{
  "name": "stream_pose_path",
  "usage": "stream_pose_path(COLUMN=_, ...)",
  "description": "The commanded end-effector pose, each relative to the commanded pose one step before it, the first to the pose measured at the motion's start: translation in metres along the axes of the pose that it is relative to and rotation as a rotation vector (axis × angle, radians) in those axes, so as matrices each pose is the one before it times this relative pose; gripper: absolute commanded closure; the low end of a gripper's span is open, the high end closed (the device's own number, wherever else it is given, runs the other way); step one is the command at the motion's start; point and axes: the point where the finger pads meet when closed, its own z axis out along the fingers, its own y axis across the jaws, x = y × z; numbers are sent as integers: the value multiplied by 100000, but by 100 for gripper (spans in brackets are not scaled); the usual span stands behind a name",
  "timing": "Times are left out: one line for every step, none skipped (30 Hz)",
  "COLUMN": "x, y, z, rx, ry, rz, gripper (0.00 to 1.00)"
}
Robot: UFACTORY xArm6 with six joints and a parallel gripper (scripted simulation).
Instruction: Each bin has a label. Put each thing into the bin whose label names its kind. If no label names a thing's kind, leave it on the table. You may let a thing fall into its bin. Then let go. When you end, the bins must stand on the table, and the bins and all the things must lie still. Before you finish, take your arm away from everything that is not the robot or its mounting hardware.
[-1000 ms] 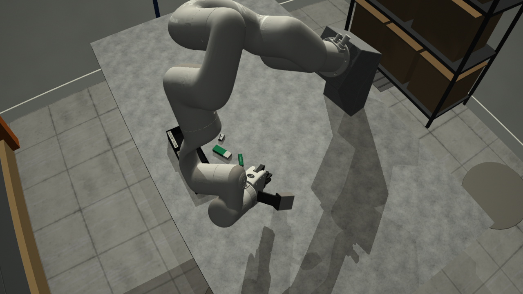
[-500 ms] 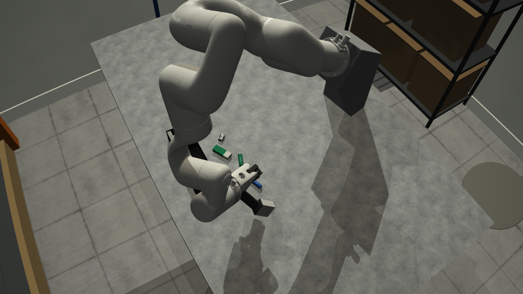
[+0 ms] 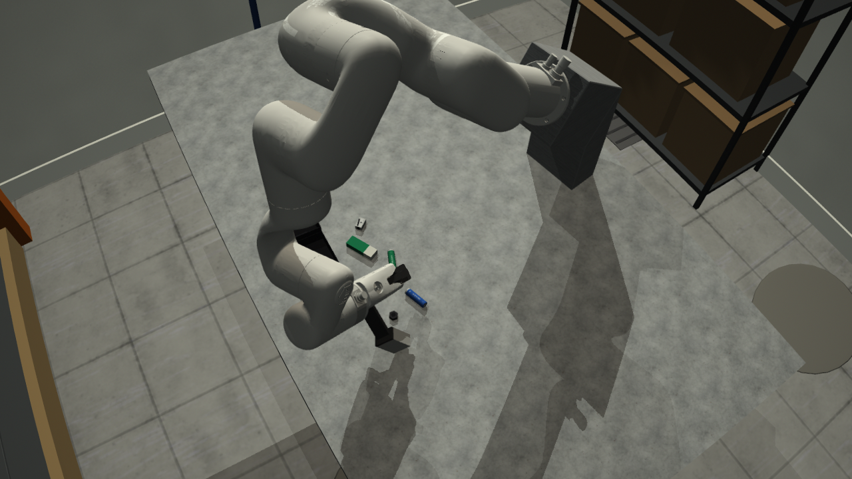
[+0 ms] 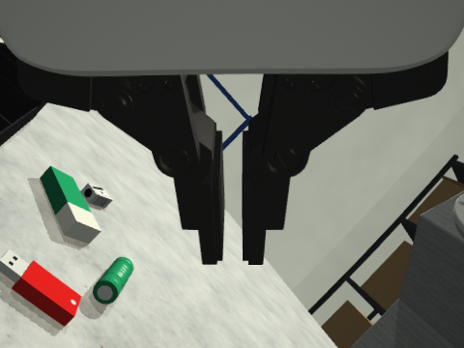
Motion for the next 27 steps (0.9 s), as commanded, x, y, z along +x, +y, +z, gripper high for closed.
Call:
stream_pose_path(x=-1132, y=1040, z=-160, rx=1725, ry=1457, rz=15539, gripper=93)
stream_pose_path(x=0, y=1, z=-1, rx=387, ry=269, rz=2771, gripper=93)
stream_pose_path(x=0, y=0, z=0, rx=354, ry=242, rz=2869, gripper=93)
stream_pose_path(x=0, y=0, z=0, rx=340, ry=236, rz=2878, gripper=93)
stream_pose_path(x=-496, y=666, z=-79, rx=414, ry=248, rz=2818, gripper=93)
stream_pose_path(x=-229, y=327, z=-40, rx=400, ry=252, rz=2772, gripper=93)
stream_pose_path(x=0, y=1, z=-1, rx=395, ry=248, rz=2787, gripper=93)
stream_pose_path(x=0, y=0, z=0, rx=360, ry=224, rz=2876, gripper=93)
stream_pose_path(x=0, y=0, z=0, rx=0, ry=0, rz=0, gripper=93)
stream_pose_path(x=0, y=0, z=0, rx=0, ry=0, rz=0, gripper=93)
stream_pose_path(x=-435, y=705, z=-99, rx=1026, ry=595, rz=7765, gripper=93)
stream_pose_path(x=-186, y=362, z=-54, rx=384, ry=213, rz=2508, gripper=93)
stream_pose_path(x=0, y=1, z=-1, rx=338, ry=186, rz=2251, gripper=93)
stream_pose_path(x=0, y=0, z=0, rx=339, ry=188, rz=2678, gripper=93)
stream_pose_path(x=-341, y=752, z=-124, rx=432, ry=206, rz=2859, gripper=93)
stream_pose_path(x=-160, y=382, z=-65, rx=422, ry=215, rz=2851, gripper=93)
stream_pose_path(x=1, y=1, z=-1, rx=413, ry=212, rz=2841, gripper=93)
stream_pose_path(x=0, y=0, z=0, rx=378, ry=197, rz=2891, gripper=93)
stream_pose_path(x=0, y=0, z=0, rx=369, ry=191, rz=2880, gripper=93)
stream_pose_path(x=-248, y=783, z=-147, rx=431, ry=189, rz=2820, gripper=93)
stream_pose_path(x=-116, y=406, z=-78, rx=422, ry=193, rz=2774, gripper=93)
stream_pose_path(x=1, y=1, z=-1, rx=421, ry=186, rz=2789, gripper=93)
stream_pose_path(x=0, y=0, z=0, rx=388, ry=171, rz=2875, gripper=93)
stream_pose_path(x=0, y=0, z=0, rx=374, ry=172, rz=2879, gripper=93)
stream_pose_path(x=-155, y=802, z=-170, rx=444, ry=168, rz=2819, gripper=93)
stream_pose_path(x=0, y=0, z=0, rx=0, ry=0, rz=0, gripper=93)
stream_pose_path(x=0, y=0, z=0, rx=0, ry=0, rz=0, gripper=93)
